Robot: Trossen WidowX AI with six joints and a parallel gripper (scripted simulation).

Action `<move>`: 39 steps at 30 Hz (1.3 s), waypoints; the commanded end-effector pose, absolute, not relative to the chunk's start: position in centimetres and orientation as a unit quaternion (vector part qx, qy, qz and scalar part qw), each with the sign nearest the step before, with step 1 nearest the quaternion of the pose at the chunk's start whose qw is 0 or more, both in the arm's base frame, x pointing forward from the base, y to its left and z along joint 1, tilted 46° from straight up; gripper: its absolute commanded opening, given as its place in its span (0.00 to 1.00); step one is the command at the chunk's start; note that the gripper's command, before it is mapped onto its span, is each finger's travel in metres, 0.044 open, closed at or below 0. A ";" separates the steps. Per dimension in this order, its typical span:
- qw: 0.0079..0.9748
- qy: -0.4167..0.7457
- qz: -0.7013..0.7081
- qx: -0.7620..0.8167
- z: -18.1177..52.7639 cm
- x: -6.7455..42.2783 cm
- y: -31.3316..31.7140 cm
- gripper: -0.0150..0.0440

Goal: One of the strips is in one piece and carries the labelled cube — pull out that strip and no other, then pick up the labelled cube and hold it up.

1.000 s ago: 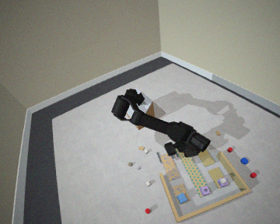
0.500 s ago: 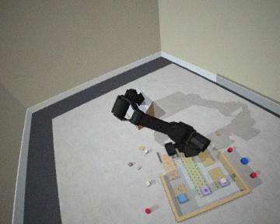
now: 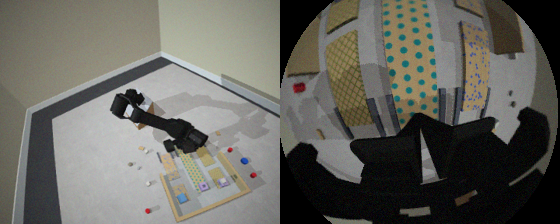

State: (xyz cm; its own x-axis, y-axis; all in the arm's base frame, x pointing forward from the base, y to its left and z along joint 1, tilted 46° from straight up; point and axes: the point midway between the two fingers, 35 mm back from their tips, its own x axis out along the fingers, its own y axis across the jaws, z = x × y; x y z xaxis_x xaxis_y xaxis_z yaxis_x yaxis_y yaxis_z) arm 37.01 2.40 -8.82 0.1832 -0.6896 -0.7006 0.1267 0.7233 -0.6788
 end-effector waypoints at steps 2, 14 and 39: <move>0.724 0.580 -0.283 -0.244 -9.3 35.8 2.0 0.25; 0.724 0.580 -0.282 -0.244 -9.7 34.0 2.0 0.25; 0.723 0.581 -0.282 -0.245 -10.6 30.2 1.9 0.25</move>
